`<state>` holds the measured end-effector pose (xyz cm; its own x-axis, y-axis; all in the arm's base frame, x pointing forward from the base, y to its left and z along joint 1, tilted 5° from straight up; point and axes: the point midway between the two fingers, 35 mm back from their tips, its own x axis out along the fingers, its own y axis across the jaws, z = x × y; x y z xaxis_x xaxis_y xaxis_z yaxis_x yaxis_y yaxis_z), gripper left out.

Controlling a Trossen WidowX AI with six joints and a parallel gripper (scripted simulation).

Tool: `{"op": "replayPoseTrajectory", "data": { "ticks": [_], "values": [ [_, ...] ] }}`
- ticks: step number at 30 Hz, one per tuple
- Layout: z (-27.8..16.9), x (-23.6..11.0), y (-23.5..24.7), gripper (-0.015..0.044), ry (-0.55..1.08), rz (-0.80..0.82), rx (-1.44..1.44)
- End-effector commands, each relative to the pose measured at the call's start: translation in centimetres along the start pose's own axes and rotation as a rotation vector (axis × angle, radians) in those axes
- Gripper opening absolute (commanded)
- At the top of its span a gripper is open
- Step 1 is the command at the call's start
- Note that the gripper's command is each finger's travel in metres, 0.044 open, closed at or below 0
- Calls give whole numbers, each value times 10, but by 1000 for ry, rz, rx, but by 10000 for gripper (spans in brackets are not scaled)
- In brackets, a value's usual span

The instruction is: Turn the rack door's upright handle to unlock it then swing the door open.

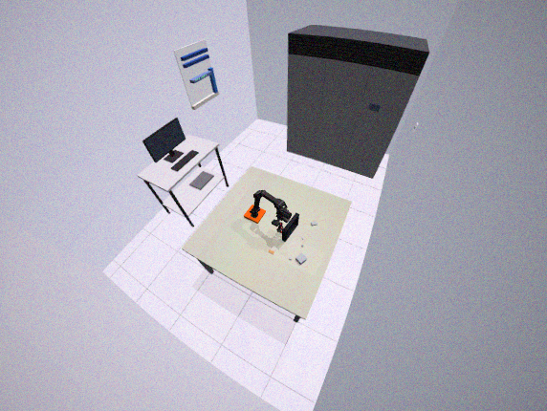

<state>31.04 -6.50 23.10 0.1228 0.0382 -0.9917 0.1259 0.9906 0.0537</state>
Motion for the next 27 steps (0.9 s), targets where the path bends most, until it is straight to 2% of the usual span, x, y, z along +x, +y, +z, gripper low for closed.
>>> {"op": "replayPoseTrajectory", "data": {
  "ticks": [1, 27],
  "values": [
    [0, 1, 0, 293, 11, 7, -4],
    [2, 43, 0, 293, 18, 3, -1]
  ]
}}
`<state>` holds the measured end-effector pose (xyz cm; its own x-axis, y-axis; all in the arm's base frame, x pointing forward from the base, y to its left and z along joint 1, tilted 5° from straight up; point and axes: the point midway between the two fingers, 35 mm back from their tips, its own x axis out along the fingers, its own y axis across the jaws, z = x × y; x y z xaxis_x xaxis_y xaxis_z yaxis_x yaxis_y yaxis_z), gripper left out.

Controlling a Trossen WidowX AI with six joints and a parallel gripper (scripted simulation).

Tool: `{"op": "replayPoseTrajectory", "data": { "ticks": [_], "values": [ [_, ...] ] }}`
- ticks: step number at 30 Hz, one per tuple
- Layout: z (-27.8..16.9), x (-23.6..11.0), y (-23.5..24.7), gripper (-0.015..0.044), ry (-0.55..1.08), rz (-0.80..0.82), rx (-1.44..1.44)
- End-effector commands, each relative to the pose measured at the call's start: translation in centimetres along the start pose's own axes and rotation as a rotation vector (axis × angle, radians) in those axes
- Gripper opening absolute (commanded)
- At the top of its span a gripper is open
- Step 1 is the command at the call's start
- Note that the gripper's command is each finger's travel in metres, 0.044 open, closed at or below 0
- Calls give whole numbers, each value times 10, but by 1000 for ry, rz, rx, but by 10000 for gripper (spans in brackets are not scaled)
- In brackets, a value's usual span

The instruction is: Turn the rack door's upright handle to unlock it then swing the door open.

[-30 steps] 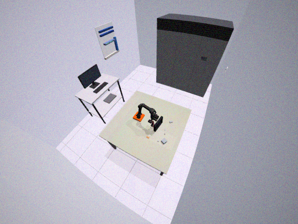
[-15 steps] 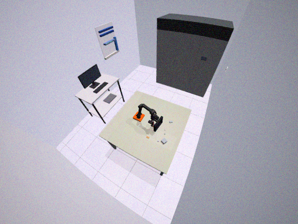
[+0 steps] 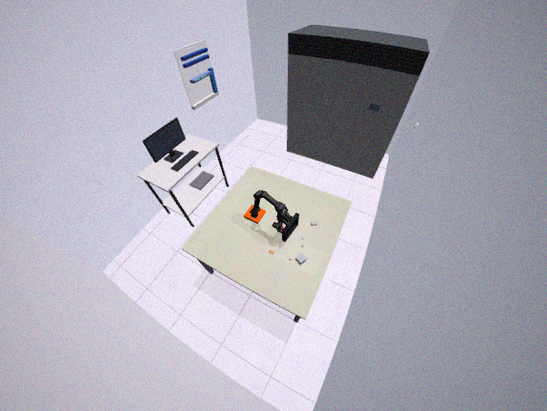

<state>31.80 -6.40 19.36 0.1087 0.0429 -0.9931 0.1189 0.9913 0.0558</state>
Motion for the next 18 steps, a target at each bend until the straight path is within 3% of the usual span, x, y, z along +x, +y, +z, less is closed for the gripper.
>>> {"op": "replayPoseTrajectory", "data": {
  "ticks": [1, 17, 18],
  "values": [
    [-1, 7, 0, 293, 3, 1, 6],
    [-3, 31, 1, 293, 7, -2, 8],
    [-3, 31, 1, 267, 7, -2, 8]
  ]
}}
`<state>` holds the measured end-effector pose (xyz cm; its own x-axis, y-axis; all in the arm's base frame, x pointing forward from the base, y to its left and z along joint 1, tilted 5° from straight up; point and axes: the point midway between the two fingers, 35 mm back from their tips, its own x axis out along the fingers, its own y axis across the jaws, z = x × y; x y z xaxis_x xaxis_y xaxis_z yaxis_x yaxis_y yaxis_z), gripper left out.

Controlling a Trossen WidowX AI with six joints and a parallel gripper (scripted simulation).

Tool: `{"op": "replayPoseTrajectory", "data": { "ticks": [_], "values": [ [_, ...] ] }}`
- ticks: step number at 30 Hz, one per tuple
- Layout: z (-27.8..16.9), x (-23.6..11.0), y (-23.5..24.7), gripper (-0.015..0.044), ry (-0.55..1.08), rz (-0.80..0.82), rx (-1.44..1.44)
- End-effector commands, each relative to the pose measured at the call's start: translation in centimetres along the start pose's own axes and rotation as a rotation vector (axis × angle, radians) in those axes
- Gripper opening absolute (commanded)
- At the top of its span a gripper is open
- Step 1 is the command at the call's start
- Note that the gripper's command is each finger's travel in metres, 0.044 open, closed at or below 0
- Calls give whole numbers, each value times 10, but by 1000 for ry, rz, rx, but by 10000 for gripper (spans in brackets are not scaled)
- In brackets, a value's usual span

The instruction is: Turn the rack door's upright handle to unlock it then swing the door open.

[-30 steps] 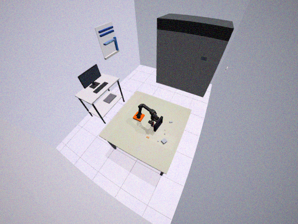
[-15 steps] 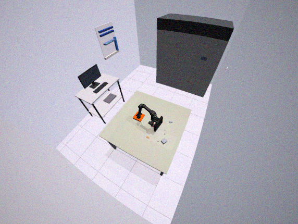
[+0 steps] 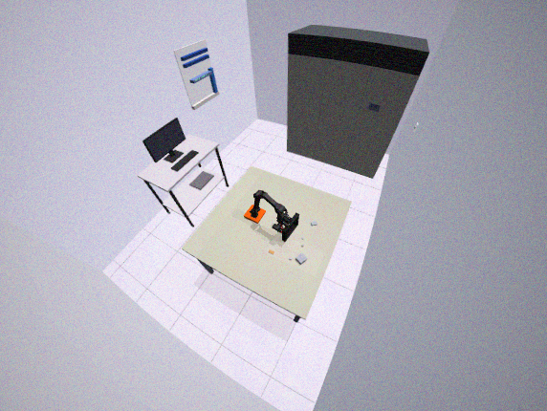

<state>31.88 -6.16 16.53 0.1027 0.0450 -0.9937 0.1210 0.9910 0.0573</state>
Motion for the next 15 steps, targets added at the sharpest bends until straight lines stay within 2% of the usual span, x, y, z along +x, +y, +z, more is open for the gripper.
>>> {"op": "replayPoseTrajectory", "data": {
  "ticks": [1, 6, 15],
  "values": [
    [-1, 3, 0, 241, 1, -3, 6],
    [-1, 3, 0, 110, 1, -3, 6],
    [-1, 3, 0, 50, 1, -3, 6]
  ]
}}
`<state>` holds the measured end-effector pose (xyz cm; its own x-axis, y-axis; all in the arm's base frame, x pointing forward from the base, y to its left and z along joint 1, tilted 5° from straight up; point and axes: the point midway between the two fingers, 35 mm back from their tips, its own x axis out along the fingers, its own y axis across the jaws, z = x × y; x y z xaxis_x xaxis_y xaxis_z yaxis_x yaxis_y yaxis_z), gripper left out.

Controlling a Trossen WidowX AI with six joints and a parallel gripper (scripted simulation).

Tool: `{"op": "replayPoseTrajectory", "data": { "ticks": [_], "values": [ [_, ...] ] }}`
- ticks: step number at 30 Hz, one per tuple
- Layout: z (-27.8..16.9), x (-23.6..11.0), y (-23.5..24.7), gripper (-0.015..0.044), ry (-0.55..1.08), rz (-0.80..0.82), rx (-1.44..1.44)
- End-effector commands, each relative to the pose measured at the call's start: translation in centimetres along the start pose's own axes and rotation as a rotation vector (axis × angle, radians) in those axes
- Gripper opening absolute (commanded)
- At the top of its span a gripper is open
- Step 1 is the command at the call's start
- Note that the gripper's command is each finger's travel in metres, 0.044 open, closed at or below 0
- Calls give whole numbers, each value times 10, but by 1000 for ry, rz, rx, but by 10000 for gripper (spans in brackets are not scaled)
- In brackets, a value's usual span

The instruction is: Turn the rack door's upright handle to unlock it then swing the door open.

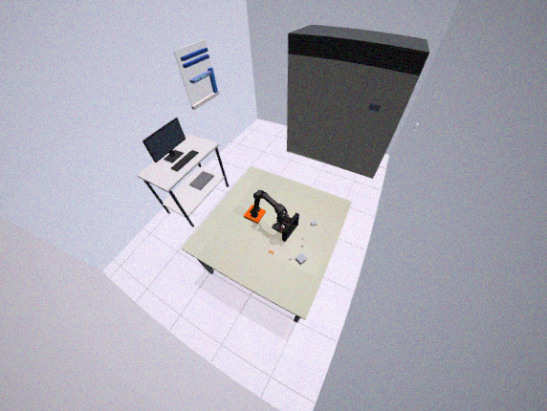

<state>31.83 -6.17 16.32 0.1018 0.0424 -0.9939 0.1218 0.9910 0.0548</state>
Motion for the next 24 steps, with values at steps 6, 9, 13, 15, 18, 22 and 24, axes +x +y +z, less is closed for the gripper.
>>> {"op": "replayPoseTrajectory", "data": {
  "ticks": [6, 9, 13, 15, 18, 22, 24],
  "values": [
    [0, 1, 0, 22, 0, 0, 5],
    [0, 1, 0, 22, 0, 0, 37],
    [0, 1, 0, 22, 0, 0, 226],
    [0, 1, 0, 22, 0, 0, 324],
    [0, 1, 0, 22, 0, 0, 472],
    [0, 1, 0, 22, 0, 0, 669],
    [0, 1, 0, 22, 0, 0, 768]
  ]
}}
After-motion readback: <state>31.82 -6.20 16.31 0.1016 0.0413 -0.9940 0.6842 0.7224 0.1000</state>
